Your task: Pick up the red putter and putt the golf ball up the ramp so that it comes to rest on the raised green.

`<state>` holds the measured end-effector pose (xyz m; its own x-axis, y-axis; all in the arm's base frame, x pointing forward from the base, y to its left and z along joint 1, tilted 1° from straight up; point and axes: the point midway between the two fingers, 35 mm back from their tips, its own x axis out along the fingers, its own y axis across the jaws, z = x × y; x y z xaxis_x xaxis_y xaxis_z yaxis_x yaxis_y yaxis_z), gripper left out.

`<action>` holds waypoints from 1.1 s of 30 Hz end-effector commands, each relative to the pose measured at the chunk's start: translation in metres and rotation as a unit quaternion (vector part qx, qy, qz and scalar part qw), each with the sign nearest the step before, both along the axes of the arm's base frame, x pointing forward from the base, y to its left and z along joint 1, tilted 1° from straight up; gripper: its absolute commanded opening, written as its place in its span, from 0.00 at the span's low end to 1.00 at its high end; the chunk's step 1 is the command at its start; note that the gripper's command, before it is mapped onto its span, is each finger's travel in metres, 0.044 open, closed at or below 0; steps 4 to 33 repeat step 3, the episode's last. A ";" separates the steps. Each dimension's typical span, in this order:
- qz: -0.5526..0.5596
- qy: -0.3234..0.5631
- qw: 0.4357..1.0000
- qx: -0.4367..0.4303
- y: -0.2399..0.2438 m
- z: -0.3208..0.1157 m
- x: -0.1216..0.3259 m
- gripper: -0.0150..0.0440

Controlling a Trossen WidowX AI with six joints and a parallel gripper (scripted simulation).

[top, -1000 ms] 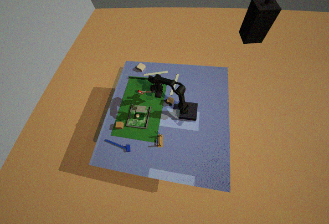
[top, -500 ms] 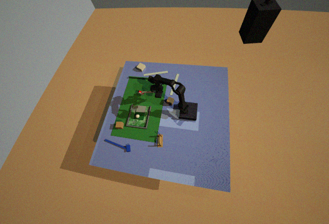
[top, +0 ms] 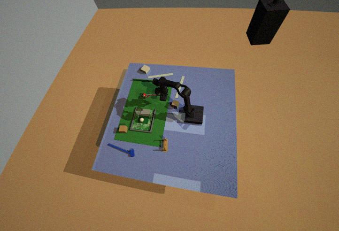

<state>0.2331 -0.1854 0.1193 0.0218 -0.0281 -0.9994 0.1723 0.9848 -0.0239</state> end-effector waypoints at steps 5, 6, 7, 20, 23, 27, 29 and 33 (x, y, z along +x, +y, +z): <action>0.000 -0.002 1.000 -0.002 -0.001 0.001 0.001 0.25; 0.000 -0.002 1.000 -0.002 -0.001 0.001 0.001 0.25; 0.000 -0.002 1.000 -0.002 -0.001 0.001 0.001 0.25; 0.000 -0.002 1.000 -0.002 -0.001 0.001 0.001 0.25; 0.000 -0.002 1.000 -0.002 -0.001 0.001 0.001 0.25; 0.000 -0.002 1.000 -0.002 -0.001 0.001 0.001 0.25; 0.000 -0.002 1.000 -0.002 -0.001 0.001 0.001 0.25; 0.000 -0.002 1.000 -0.002 -0.001 0.001 0.001 0.25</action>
